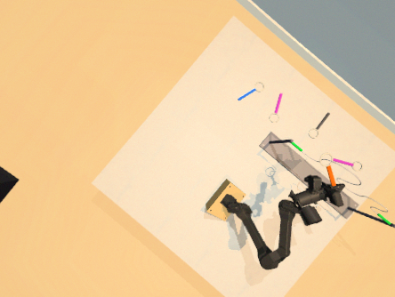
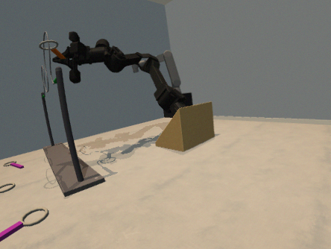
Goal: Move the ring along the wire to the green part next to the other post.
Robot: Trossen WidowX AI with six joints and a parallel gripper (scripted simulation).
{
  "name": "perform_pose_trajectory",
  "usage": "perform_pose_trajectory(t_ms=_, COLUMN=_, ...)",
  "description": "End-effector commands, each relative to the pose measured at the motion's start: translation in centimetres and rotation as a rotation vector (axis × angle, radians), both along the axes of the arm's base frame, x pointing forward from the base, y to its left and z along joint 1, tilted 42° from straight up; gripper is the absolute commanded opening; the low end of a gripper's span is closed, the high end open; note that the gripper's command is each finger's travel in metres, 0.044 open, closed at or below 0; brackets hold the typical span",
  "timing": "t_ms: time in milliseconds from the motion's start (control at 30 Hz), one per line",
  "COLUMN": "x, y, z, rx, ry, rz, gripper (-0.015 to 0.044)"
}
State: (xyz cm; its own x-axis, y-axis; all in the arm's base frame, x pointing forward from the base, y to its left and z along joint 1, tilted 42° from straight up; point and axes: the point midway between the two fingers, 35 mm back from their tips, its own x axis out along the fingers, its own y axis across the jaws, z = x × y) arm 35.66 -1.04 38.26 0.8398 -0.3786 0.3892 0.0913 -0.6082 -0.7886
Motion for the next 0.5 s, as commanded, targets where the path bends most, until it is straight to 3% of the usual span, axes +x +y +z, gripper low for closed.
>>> perform_pose_trajectory(t_ms=0, x=0.00, y=0.15, z=0.17, rx=-0.061, ry=0.002, rz=0.001, gripper=-0.0150)
perform_pose_trajectory(t_ms=467, x=0.00, y=0.56, z=0.64, rx=-0.236, ry=0.012, rz=-0.004, gripper=-0.0150)
